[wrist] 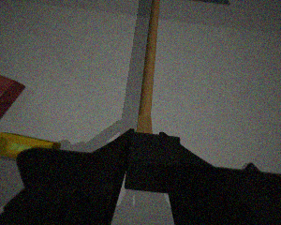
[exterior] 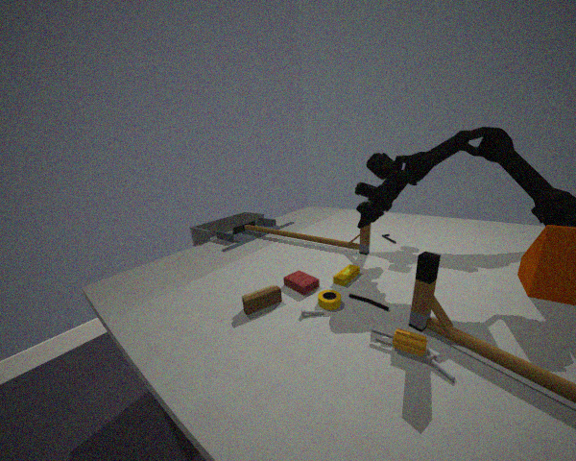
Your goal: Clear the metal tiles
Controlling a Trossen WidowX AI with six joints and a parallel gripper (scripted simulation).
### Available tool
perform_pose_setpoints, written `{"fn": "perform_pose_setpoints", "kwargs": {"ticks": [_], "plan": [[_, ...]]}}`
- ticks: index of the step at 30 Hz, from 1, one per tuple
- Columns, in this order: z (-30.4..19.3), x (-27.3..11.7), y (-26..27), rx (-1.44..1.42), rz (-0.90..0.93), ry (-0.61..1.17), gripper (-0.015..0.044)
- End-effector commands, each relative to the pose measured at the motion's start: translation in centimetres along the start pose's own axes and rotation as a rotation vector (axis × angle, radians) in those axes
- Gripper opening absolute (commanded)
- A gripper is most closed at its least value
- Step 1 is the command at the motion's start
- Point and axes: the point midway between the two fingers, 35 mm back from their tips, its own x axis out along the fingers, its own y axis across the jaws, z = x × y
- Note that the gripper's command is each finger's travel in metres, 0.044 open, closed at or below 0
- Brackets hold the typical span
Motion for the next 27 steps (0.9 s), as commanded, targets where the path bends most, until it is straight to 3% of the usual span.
{"fn": "perform_pose_setpoints", "kwargs": {"ticks": [1, 27], "plan": [[0.2, -1.1, 0.1, 0.004, -0.001, -0.017, 0.0], [-2.6, -3.6, 0.1, 0.003, 0.001, -0.019, 0.0]]}}
